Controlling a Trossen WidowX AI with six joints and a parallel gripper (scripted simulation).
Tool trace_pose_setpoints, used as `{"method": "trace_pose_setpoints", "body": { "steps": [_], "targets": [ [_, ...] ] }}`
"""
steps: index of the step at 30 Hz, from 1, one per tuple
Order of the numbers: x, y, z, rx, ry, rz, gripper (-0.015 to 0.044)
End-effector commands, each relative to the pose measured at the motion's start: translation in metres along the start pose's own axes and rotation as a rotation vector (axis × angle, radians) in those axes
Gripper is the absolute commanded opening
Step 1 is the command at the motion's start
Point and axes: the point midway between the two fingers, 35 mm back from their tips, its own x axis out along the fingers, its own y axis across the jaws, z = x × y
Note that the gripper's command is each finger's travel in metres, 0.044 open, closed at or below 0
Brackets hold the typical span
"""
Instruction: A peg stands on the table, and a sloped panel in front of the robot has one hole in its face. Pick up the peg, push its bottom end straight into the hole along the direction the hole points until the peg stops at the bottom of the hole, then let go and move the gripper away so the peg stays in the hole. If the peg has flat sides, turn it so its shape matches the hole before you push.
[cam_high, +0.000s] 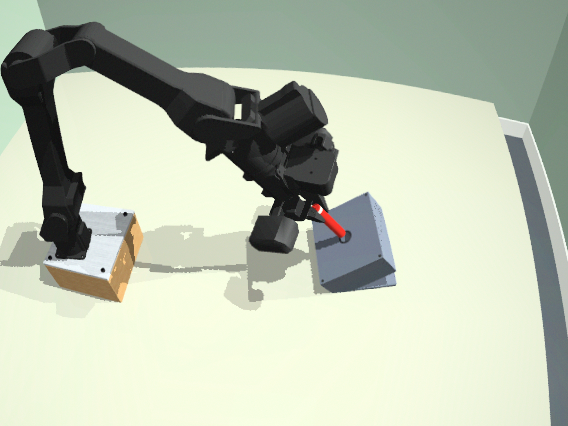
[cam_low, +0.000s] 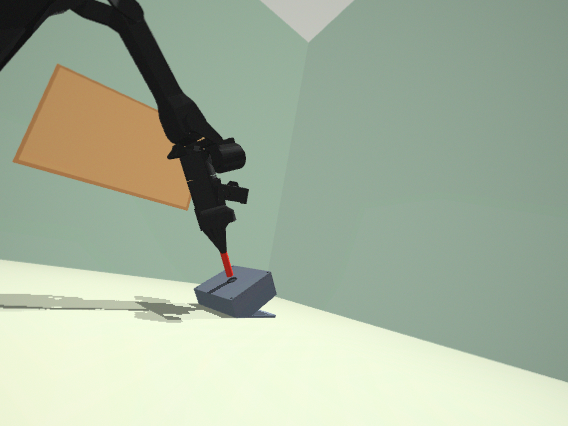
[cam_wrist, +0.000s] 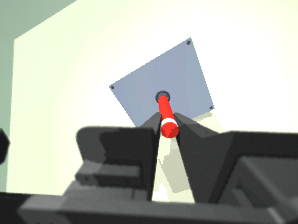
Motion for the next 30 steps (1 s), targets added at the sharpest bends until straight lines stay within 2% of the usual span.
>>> {"method": "trace_pose_setpoints", "body": {
  "steps": [1, 30],
  "targets": [
    [0.003, -0.0001, 0.0006, 0.0, -0.003, -0.002, 0.0],
    [0.0065, 0.0001, 0.0013, 0.0, 0.0, 0.0, 0.0]
  ]
}}
